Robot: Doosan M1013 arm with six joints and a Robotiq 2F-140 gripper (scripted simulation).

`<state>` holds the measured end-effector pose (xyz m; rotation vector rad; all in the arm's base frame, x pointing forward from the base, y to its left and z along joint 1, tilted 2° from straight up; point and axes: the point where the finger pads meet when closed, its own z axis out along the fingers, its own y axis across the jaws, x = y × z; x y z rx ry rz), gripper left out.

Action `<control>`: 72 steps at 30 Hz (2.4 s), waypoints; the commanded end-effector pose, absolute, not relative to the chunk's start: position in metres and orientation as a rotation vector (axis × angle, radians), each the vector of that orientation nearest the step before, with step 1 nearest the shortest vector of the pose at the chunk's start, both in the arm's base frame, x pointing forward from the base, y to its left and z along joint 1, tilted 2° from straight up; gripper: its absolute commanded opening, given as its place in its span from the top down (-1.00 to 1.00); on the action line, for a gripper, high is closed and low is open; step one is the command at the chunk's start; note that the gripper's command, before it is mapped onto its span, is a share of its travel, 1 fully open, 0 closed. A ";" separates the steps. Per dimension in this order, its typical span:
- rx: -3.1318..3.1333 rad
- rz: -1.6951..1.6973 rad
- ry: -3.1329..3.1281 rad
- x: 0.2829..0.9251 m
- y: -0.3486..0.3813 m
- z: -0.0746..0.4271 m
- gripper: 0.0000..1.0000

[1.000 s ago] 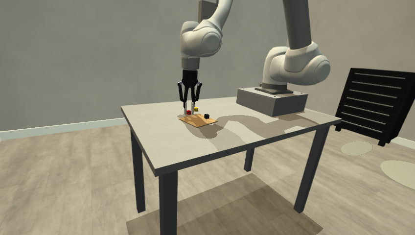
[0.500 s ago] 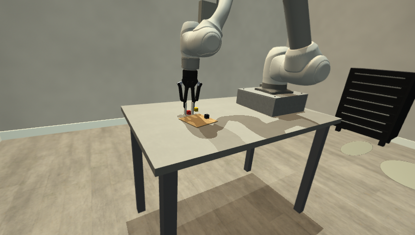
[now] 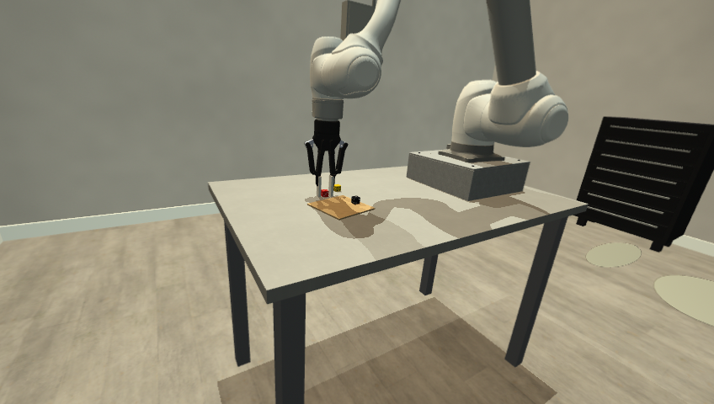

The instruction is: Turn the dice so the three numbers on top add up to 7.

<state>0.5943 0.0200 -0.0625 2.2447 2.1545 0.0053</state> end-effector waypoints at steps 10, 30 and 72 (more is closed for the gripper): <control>2.245 0.006 2.155 0.594 0.020 -0.062 0.81; 2.245 0.006 2.155 0.594 0.020 -0.062 0.81; 2.133 0.003 2.265 0.587 0.064 0.038 0.81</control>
